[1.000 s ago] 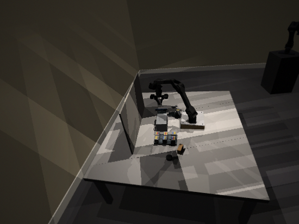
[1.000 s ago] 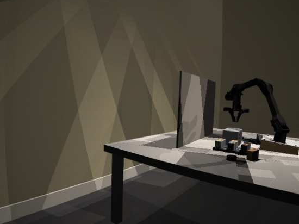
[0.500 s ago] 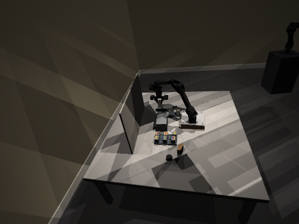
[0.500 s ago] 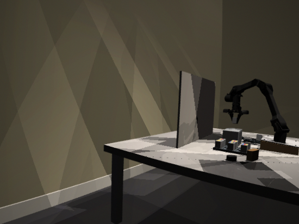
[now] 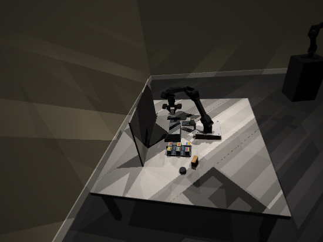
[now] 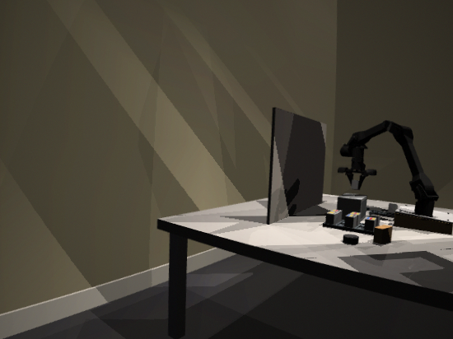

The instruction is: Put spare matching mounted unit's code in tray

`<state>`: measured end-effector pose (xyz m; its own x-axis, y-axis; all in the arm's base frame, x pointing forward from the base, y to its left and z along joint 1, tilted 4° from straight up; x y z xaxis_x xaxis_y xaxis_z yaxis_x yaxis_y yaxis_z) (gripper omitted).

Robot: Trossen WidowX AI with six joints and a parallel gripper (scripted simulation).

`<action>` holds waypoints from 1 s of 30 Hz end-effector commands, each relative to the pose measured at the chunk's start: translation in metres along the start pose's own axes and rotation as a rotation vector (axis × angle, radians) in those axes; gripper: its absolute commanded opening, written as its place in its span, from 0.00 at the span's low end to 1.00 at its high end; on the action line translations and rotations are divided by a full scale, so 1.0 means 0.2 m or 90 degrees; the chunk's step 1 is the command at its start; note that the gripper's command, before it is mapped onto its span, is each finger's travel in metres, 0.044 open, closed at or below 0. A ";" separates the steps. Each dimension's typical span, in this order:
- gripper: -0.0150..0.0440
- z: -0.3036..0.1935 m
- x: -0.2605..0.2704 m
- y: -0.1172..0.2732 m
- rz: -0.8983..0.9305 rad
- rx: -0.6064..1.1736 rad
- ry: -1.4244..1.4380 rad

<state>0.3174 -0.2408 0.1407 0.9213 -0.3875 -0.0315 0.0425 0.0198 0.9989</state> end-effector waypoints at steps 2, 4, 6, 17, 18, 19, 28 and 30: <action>0.25 0.00 0.00 -0.03 -0.002 0.002 0.000; 0.25 0.00 0.00 -0.03 -0.002 0.002 0.000; 0.25 0.00 0.00 -0.04 -0.002 0.002 0.000; 0.25 0.00 0.00 -0.09 -0.002 0.002 0.000; 0.25 0.00 0.00 -0.09 -0.002 0.002 0.000; 0.25 0.00 0.00 -0.10 -0.002 0.002 0.000; 0.25 0.00 0.00 -0.14 -0.002 0.002 0.000; 0.25 0.00 0.00 -0.14 -0.002 0.002 0.000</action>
<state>0.3166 -0.2415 0.1155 0.9203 -0.3899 -0.0314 0.0424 0.0197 0.9989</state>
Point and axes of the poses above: the point midway between the two fingers, 35 mm back from their tips, its own y axis back along the fingers, its own x axis across the jaws, z = x × y, the point moved 6 cm from there along y, back along the fingers, and after that the axes turned 14 degrees about -y, right-handed, at the moved point
